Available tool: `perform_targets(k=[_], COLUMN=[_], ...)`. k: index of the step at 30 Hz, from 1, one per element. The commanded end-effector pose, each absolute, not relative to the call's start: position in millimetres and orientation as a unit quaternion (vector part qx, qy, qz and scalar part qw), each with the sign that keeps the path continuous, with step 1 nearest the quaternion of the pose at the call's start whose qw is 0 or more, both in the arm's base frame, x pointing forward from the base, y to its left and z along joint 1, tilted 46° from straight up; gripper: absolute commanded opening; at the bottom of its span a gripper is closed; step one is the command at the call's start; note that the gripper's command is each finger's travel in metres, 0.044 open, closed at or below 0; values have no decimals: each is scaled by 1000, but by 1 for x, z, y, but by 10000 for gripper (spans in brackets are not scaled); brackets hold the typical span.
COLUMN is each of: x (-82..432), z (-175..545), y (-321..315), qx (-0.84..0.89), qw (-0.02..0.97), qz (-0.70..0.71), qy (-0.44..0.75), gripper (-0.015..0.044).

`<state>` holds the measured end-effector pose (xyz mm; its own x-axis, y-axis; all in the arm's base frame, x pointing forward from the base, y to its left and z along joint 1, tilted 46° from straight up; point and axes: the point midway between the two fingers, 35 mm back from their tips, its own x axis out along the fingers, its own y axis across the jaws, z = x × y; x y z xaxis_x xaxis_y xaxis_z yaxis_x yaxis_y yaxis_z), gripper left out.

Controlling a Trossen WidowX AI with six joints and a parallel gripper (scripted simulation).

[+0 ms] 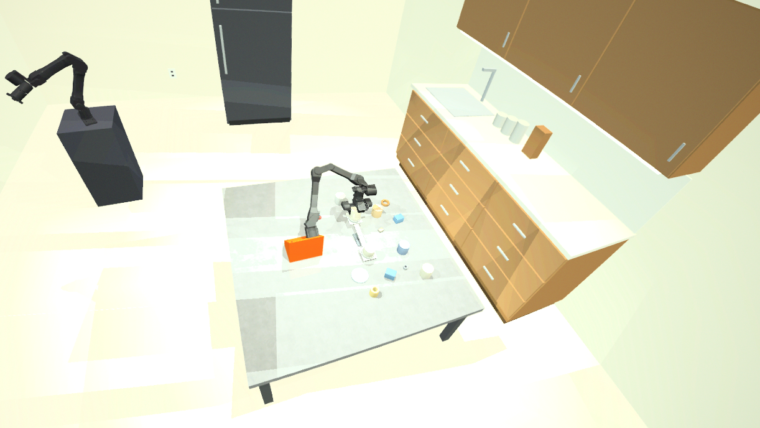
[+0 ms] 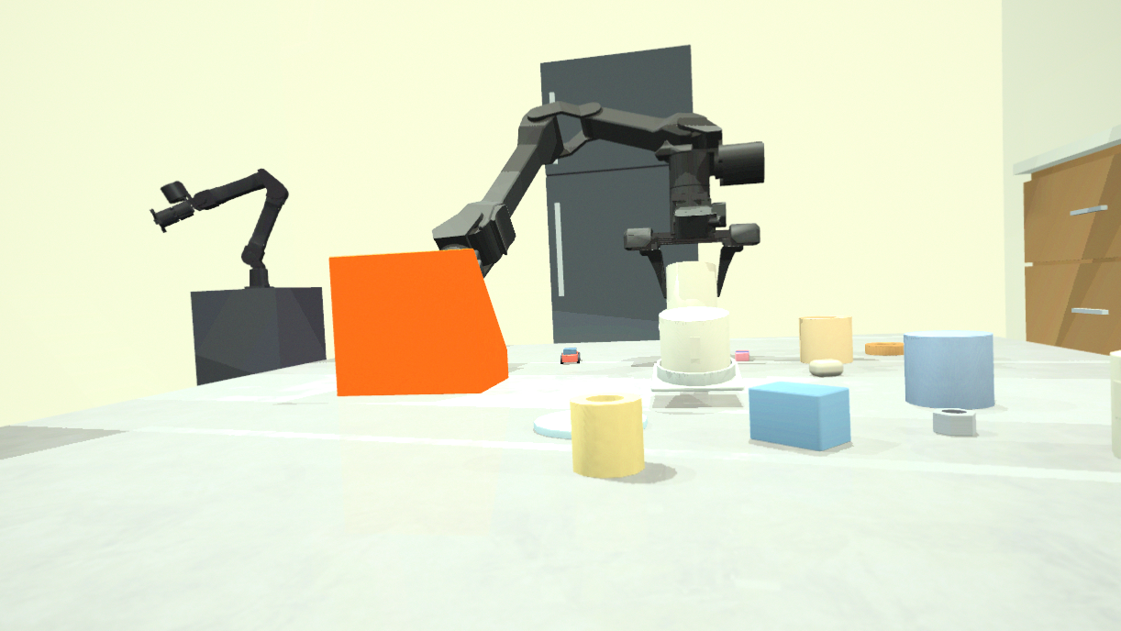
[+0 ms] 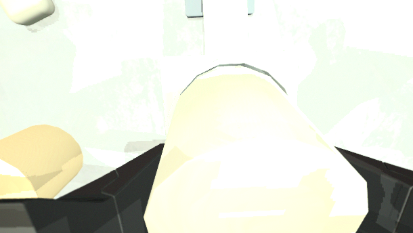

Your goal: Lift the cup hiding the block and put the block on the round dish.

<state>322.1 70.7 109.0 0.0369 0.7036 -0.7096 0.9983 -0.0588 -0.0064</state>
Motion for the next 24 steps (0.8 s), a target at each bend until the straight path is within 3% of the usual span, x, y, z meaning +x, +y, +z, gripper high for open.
perform_targets(k=[1, 24], x=[326, 323], z=[117, 137], y=[66, 45], qx=[676, 675], qw=[266, 265], qz=[-274, -274], qy=[631, 631], gripper=[0, 0])
